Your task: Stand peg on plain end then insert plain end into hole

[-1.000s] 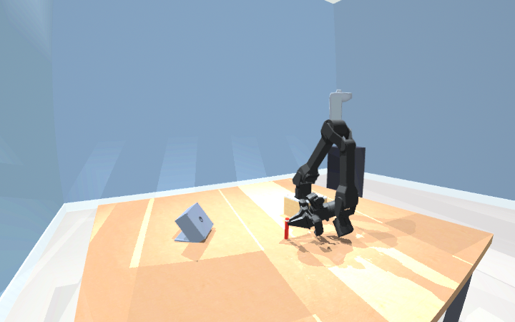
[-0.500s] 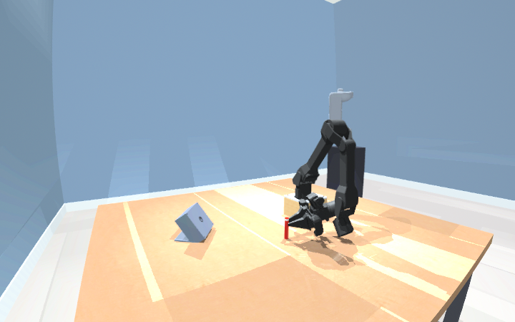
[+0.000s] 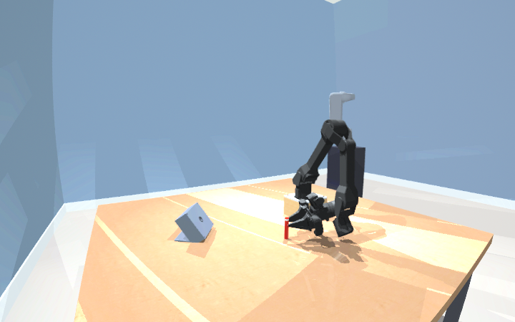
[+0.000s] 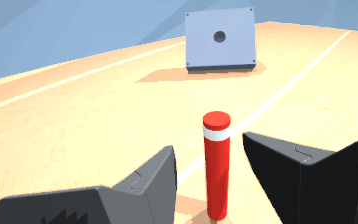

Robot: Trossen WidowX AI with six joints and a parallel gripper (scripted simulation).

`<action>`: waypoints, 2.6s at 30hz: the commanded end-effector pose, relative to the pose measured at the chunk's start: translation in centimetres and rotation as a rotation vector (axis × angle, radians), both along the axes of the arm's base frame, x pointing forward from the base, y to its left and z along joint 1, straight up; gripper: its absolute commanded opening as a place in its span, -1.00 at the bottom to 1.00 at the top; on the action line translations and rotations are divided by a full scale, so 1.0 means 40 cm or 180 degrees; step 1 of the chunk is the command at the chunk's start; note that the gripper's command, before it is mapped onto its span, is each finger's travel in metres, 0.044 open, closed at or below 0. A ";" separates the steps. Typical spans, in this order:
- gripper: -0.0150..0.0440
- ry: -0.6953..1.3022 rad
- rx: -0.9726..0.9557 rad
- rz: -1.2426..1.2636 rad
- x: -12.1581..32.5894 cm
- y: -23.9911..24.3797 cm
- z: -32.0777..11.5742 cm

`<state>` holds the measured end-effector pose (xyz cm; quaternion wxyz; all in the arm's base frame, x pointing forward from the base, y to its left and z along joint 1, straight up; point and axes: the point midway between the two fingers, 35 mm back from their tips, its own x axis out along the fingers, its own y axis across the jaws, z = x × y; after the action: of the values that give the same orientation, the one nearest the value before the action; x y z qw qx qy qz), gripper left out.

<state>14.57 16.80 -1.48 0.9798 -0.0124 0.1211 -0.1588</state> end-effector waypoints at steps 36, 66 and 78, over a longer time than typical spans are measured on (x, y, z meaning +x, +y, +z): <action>1.00 0.0284 -0.0138 -0.0075 0.004 -0.026 0.388; 1.00 0.2946 0.0716 -0.1191 0.017 -0.106 0.216; 1.00 0.3725 0.1599 -0.0657 0.063 -0.051 0.211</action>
<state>16.46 14.11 6.61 0.7136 0.1208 0.6545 -0.2185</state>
